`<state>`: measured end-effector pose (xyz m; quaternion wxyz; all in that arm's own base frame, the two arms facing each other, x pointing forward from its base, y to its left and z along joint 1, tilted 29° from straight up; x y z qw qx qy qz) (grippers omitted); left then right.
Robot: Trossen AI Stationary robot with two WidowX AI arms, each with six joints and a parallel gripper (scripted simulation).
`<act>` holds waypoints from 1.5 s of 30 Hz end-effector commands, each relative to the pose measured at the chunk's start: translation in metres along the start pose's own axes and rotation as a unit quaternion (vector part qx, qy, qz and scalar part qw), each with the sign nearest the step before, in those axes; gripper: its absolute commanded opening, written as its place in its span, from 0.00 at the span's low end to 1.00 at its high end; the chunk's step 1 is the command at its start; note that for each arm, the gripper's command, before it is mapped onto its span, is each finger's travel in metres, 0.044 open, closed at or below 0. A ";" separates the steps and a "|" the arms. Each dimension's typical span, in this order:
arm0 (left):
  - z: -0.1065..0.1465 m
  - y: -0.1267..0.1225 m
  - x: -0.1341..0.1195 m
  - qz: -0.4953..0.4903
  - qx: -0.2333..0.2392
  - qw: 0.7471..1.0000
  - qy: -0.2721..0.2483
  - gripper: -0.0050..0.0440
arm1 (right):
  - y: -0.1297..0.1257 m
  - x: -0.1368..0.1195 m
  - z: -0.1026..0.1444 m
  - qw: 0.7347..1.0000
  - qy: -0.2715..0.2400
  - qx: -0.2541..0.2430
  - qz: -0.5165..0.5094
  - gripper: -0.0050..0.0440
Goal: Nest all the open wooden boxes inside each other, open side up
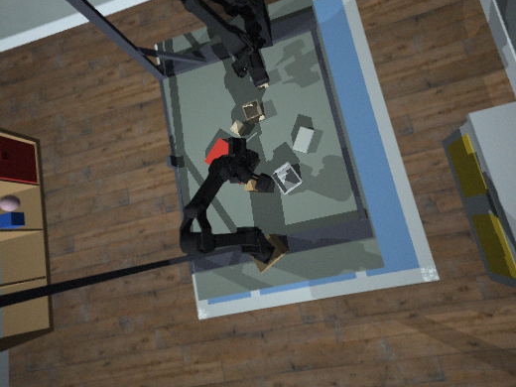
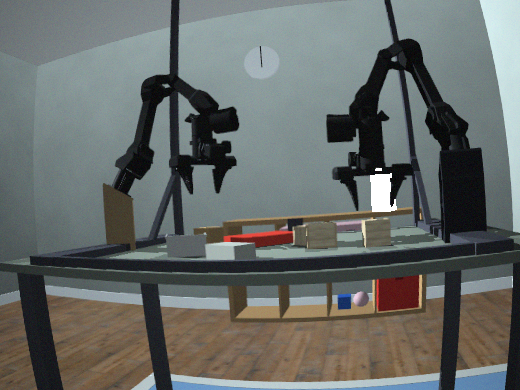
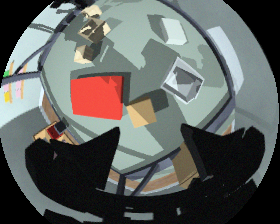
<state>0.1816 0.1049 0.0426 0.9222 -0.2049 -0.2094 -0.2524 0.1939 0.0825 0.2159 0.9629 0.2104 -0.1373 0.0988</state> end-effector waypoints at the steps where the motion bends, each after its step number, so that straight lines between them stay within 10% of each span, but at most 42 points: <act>1: 0.011 0.001 0.014 -0.004 0.021 0.999 0.042 0.92 | 0.002 0.000 0.005 1.000 -0.009 0.003 0.006 0.92; 33: 0.009 0.000 0.014 0.000 0.017 0.999 0.048 0.92 | 0.002 0.000 0.005 1.000 -0.009 0.003 0.006 0.92; 45: -0.019 -0.015 0.070 -0.003 0.068 0.948 0.312 0.92 | 0.002 0.000 0.005 1.000 -0.009 0.003 0.006 0.92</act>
Point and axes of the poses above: on each arm, the point midway between the two fingers, 35 mm back from their tips, its own z axis back along the fingers, its own y axis across the jaws, x = y × z, the point moved 10 cm from there along z, back along the fingers, and after that the axes turned 15 degrees about z, right-handed, at the moved point
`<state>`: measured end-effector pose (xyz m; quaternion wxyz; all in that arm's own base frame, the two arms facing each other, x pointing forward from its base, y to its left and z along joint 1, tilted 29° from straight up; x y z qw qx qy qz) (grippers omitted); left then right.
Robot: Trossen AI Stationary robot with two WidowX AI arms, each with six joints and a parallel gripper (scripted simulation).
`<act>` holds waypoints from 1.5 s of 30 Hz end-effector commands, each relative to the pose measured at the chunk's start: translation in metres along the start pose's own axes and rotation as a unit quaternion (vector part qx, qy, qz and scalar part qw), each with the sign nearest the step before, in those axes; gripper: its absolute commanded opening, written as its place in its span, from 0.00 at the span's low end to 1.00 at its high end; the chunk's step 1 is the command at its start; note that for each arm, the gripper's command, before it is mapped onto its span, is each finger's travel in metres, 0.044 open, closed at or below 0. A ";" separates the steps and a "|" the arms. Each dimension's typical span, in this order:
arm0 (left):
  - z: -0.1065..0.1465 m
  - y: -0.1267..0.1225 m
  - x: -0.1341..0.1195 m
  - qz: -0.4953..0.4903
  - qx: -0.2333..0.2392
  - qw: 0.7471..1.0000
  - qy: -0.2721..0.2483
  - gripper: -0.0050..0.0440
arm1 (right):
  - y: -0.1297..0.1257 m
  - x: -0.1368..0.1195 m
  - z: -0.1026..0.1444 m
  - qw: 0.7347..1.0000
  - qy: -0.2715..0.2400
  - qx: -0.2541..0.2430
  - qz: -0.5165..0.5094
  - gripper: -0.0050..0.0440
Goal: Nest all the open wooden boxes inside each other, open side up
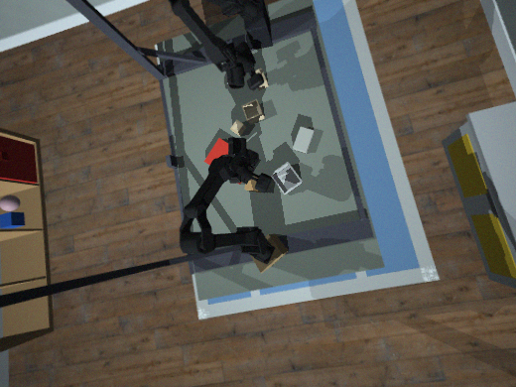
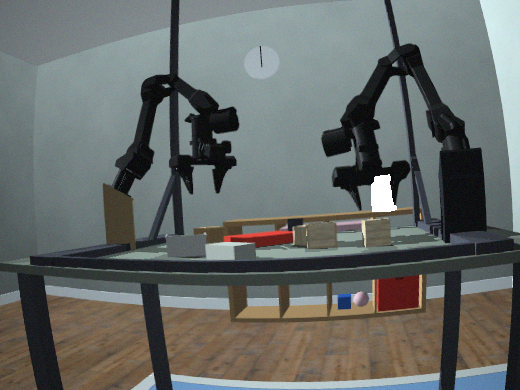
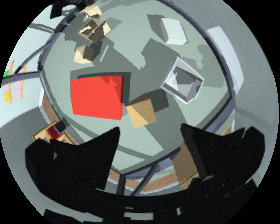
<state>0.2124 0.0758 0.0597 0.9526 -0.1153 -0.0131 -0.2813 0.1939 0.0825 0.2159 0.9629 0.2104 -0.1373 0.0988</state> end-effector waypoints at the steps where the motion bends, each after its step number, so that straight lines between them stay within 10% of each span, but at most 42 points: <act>1: 0.003 -0.008 0.034 -0.004 0.050 0.991 0.122 0.92 | 0.002 0.000 0.005 1.000 -0.009 0.003 0.006 0.92; 40: -0.066 -0.018 0.070 -0.008 0.075 0.985 0.156 0.92 | 0.002 0.000 0.005 1.000 -0.009 0.003 0.006 0.92; 45: -0.063 -0.018 0.069 -0.009 0.077 0.985 0.155 0.78 | 0.002 0.000 0.005 1.000 -0.009 0.003 0.006 0.92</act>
Point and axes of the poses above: on each arm, the point midway between the two fingers, 35 mm back from their tips, its own z axis back along the fingers, its own y axis across the jaws, x = y × z, the point moved 10 cm from there along z, back along the fingers, and after that the axes turned 15 degrees about z, right-handed, at the moved point
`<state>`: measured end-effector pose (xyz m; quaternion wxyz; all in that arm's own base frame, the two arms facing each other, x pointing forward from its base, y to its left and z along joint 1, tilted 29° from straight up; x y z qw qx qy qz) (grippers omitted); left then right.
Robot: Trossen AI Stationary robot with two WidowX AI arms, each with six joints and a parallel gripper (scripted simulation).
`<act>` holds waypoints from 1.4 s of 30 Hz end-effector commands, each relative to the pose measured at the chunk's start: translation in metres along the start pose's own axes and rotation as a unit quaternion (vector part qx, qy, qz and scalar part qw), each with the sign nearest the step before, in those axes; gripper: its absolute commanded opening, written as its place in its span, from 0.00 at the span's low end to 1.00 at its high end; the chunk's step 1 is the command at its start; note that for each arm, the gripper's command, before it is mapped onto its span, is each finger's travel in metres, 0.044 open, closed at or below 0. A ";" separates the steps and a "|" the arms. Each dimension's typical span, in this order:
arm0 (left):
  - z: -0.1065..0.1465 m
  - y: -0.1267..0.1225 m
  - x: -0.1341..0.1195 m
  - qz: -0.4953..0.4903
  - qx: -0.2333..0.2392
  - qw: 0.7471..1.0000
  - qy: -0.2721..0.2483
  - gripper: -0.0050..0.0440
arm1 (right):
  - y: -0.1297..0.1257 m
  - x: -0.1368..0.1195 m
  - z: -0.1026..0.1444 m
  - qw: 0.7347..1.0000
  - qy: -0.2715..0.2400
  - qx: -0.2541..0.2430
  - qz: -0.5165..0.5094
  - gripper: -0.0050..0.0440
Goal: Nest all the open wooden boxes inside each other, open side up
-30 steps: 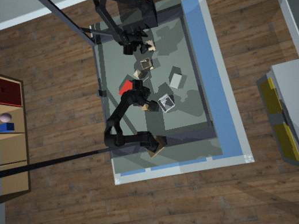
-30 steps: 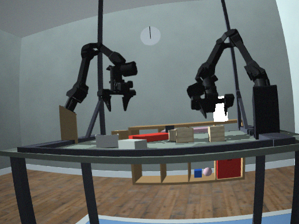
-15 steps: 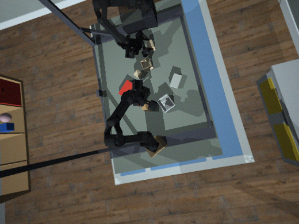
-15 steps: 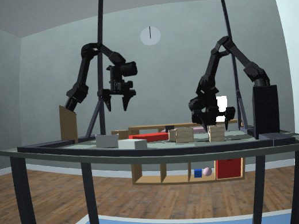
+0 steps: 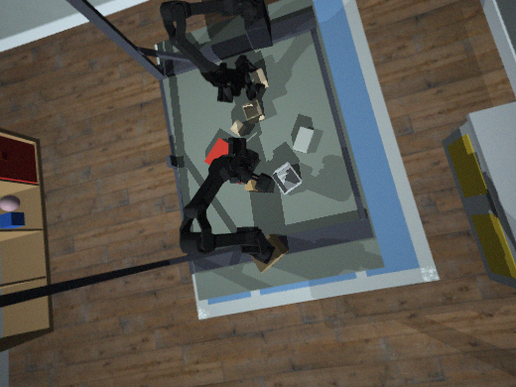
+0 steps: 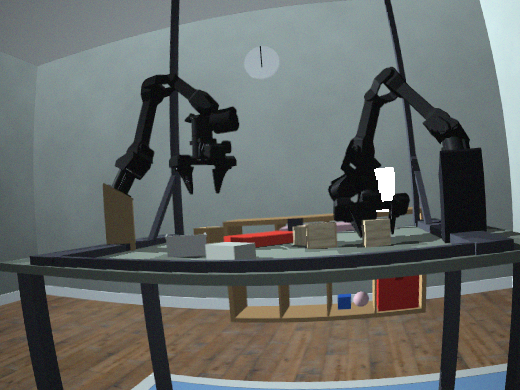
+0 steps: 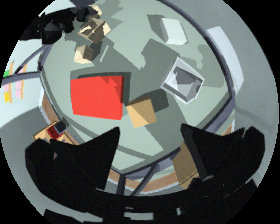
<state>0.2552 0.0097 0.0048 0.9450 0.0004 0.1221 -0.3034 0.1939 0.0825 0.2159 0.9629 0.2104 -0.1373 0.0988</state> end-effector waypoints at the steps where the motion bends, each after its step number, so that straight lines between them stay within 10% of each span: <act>1: 0.004 0.002 0.002 0.002 0.006 1.000 -0.008 0.77 | 0.002 0.000 0.005 1.000 -0.009 0.003 0.006 0.92; 22: 0.004 0.002 0.002 0.002 0.006 1.000 -0.008 0.60 | 0.002 0.000 0.005 1.000 -0.009 0.003 0.006 0.92; 32: 0.004 0.002 0.002 0.002 0.006 1.000 -0.008 0.11 | 0.002 0.000 0.005 1.000 -0.009 0.003 0.006 0.92; 42: 0.008 0.007 -0.020 0.001 -0.008 0.998 -0.065 0.10 | 0.002 0.000 0.005 1.000 -0.009 0.003 0.006 0.92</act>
Point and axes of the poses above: on each arm, the point midway between the two fingers, 35 mm back from their tips, its own z axis back along the fingers, its own y axis across the jaws, x = y × z, the point moved 10 cm from there along z, back along the fingers, and after that the axes turned 15 degrees about z, right-handed, at the moved point
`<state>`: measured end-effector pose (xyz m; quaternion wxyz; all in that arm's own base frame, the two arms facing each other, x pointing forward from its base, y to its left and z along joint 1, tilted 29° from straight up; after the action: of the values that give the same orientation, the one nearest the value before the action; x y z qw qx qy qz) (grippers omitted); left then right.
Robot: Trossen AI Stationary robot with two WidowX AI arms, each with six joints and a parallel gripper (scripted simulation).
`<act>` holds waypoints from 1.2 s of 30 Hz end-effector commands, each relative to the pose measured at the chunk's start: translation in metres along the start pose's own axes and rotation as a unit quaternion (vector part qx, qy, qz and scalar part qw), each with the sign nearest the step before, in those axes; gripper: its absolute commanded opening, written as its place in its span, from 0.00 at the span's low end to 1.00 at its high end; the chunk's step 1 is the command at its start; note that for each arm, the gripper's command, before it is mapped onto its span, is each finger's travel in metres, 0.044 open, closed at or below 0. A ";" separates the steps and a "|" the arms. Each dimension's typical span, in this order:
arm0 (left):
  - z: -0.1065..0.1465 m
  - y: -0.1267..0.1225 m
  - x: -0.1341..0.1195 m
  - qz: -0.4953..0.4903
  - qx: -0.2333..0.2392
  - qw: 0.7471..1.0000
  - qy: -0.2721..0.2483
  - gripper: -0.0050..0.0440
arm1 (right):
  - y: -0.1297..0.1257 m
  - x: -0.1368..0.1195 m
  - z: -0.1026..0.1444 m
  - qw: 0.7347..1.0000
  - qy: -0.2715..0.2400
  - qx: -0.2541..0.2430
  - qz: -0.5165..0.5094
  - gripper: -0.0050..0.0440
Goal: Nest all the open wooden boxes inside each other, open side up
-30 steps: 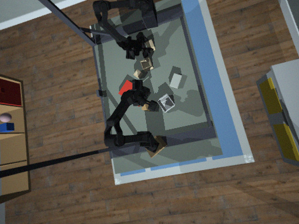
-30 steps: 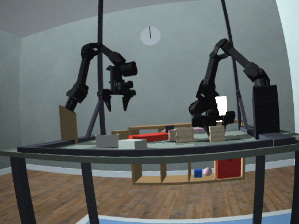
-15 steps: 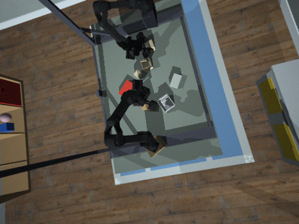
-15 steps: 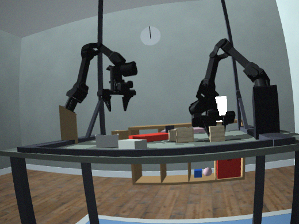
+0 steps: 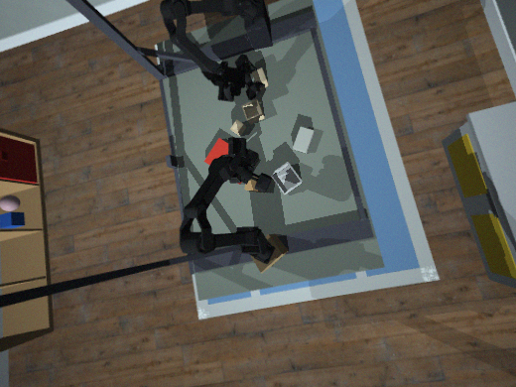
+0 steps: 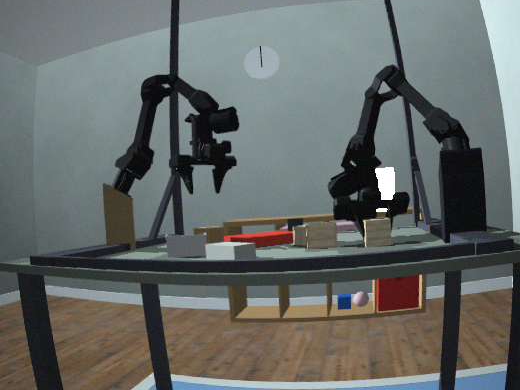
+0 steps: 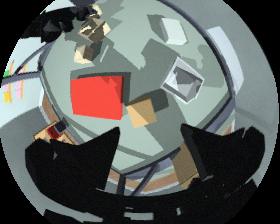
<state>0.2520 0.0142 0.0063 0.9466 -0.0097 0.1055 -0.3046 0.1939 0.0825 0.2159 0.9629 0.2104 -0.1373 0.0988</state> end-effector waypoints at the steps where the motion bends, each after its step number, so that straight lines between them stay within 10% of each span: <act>1: 0.008 0.006 -0.017 0.003 -0.005 0.999 -0.054 0.10 | 0.002 0.000 0.005 1.000 -0.009 0.003 0.006 0.92; 36: -0.029 0.026 -0.097 0.002 -0.080 0.948 -0.307 0.00 | 0.002 0.000 0.005 1.000 -0.009 0.003 0.006 0.92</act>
<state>0.1891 0.0861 -0.0022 0.9365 -0.1639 -0.1384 -0.2774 0.1939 0.0825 0.2159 0.9629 0.2104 -0.1373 0.0988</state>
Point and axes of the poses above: on each arm, the point midway between the two fingers, 35 mm back from their tips, its own z axis back along the fingers, its own y axis across the jaws, x = y × z, the point moved 10 cm from there along z, back along the fingers, and after that the axes turned 15 degrees about z, right-handed, at the moved point
